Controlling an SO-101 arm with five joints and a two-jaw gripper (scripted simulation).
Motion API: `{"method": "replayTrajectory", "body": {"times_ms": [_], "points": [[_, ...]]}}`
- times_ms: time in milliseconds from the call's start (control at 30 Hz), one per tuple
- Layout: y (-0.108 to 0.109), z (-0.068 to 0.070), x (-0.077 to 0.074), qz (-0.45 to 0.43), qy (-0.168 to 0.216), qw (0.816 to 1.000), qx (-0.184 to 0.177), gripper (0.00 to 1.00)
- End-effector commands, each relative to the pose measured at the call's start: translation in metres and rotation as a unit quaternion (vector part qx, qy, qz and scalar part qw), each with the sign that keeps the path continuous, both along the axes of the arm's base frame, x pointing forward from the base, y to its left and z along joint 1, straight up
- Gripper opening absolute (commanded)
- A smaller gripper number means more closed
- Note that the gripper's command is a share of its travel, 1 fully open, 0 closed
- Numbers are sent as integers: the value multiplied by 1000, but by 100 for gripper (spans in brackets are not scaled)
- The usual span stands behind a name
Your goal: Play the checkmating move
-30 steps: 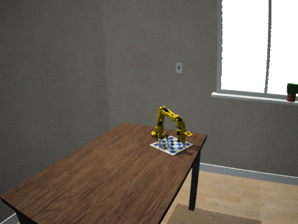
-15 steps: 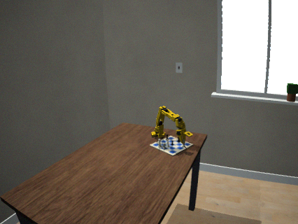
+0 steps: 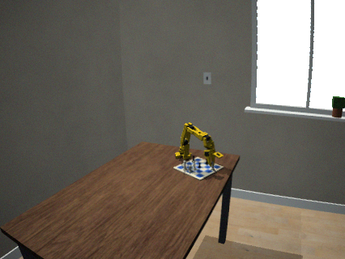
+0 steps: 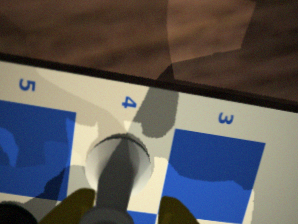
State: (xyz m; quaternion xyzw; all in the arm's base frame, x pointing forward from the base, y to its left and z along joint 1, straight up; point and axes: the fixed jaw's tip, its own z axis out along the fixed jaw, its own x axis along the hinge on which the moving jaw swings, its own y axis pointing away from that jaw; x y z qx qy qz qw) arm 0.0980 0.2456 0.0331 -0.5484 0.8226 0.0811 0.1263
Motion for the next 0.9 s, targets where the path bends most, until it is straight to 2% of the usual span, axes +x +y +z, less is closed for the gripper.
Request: {"method": "replayTrajectory", "body": {"times_ms": [0,567,867], "points": [[0,0,-4,4,3,1000,-4,12],[1,1,-8,4,5,1000,-3,12],[1,12,-8,4,5,1000,-3,12]]}}
